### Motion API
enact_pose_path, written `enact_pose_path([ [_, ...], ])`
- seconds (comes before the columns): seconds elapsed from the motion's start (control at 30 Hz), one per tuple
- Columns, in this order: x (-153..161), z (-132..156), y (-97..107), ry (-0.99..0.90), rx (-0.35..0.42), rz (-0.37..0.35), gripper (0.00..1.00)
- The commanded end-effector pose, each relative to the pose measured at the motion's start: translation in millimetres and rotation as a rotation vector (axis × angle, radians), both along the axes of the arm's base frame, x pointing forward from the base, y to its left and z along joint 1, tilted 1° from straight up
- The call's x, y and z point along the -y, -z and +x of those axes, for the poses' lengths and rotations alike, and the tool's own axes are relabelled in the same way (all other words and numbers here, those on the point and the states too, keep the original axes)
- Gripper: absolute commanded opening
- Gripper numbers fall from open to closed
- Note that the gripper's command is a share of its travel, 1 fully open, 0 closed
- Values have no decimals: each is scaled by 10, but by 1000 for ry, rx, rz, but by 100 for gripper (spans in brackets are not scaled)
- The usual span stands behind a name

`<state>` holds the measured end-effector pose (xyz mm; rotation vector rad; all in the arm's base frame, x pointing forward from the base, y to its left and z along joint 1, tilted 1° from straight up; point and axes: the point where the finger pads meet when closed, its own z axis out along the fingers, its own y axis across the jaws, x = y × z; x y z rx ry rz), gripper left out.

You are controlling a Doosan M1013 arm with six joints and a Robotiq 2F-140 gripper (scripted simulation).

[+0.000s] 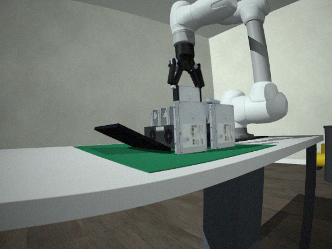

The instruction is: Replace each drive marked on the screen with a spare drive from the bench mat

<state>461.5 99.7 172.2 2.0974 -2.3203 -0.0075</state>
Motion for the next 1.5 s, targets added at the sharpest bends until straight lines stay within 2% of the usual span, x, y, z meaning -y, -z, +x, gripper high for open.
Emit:
enact_pose_path([
  [0.0,-1,3,7,0,1,1,10],
  [1.47,-1,2,49,0,1,1,10],
])
